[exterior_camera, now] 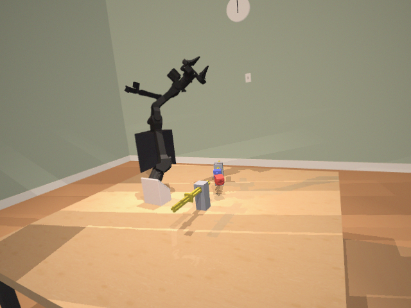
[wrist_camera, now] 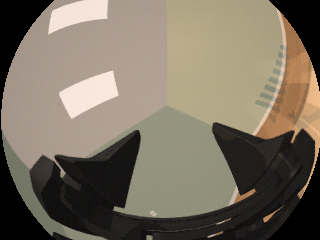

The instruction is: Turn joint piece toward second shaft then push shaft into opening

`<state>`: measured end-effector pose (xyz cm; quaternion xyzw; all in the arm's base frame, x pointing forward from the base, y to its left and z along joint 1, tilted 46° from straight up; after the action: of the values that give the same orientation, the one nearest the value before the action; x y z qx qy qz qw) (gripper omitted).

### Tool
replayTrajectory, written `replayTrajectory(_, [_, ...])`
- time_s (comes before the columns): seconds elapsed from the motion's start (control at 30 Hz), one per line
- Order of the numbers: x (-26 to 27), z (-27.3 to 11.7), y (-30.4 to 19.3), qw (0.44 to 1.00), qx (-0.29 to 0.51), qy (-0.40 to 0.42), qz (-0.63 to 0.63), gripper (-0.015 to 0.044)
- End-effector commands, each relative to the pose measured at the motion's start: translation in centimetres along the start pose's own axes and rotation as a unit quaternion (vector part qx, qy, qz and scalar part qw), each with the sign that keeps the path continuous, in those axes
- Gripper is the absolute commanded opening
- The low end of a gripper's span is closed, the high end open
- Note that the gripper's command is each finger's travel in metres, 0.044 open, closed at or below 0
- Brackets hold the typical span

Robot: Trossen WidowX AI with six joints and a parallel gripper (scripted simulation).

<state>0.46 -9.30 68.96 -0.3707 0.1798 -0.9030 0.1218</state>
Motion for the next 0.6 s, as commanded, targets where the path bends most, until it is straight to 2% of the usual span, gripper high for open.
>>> replayTrajectory(0.0, [0.0, 0.0, 0.0, 1.0, 0.0, 0.0, 0.0, 0.0426])
replayTrajectory(0.03, [0.0, 0.0, 0.0, 1.0, 0.0, 0.0, 0.0, 0.044])
replayTrajectory(0.57, [-3.8, 0.6, -4.2, 0.985, 0.033, -0.013, -0.169, 0.044])
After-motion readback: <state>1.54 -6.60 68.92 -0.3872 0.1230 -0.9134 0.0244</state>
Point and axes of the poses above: the point midway between the two fingers, 35 mm back from their tips, its own z axis out along the fingers, its own x axis across the jaws, y = z × x, the point moved 7 cm from there along -z, back along the fingers, and after that the axes turned 11 degrees about -z, right-handed, at the moved point
